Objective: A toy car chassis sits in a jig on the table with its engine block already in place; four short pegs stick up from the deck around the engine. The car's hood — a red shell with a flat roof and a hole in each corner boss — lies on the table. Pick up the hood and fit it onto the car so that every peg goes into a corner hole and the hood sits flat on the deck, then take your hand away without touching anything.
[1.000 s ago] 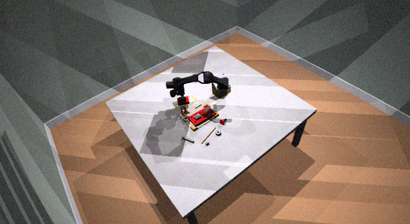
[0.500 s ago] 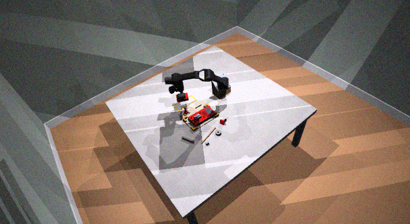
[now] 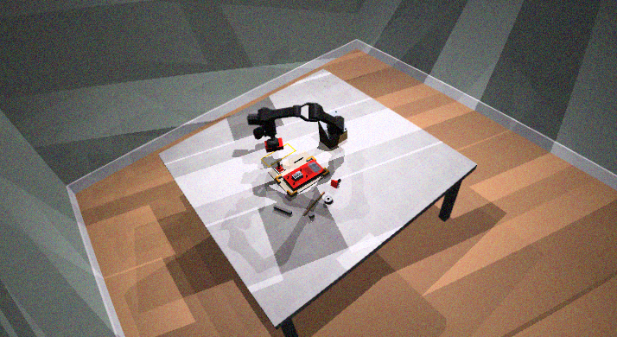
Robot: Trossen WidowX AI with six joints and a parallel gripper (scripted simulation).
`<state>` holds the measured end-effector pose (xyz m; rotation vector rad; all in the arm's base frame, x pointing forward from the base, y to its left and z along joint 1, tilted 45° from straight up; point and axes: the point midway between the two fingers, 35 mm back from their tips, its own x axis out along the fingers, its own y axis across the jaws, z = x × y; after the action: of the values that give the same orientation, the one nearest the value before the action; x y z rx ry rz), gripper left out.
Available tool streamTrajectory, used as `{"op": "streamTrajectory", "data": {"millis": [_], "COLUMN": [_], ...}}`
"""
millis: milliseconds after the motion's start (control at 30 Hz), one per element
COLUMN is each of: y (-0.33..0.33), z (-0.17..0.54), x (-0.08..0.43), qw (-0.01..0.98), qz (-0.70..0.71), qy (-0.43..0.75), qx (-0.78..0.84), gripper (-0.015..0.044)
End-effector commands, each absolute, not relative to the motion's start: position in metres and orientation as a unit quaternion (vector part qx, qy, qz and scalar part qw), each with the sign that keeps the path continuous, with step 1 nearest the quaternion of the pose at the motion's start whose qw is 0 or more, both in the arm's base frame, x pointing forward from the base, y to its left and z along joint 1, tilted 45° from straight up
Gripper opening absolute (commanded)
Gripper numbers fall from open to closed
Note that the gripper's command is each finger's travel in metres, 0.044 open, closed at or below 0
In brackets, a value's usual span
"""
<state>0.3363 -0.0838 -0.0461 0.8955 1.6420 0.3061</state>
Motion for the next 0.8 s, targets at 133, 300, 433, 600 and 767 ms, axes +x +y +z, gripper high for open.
{"op": "streamTrajectory", "data": {"millis": [133, 300, 433, 600, 767], "y": [-0.061, -0.048, -0.037, -0.024, -0.010], "z": [-0.023, -0.009, 0.002, 0.015, 0.028], "x": [0.343, 0.345, 0.346, 0.346, 0.345], "qw": [0.595, 0.601, 0.606, 0.612, 0.618], "qz": [0.150, 0.162, 0.171, 0.183, 0.196], "qy": [0.700, 0.697, 0.694, 0.691, 0.687], "qx": [0.366, 0.356, 0.348, 0.338, 0.329], "gripper": [0.0000, 0.0000, 0.0000, 0.0000, 0.0000]}}
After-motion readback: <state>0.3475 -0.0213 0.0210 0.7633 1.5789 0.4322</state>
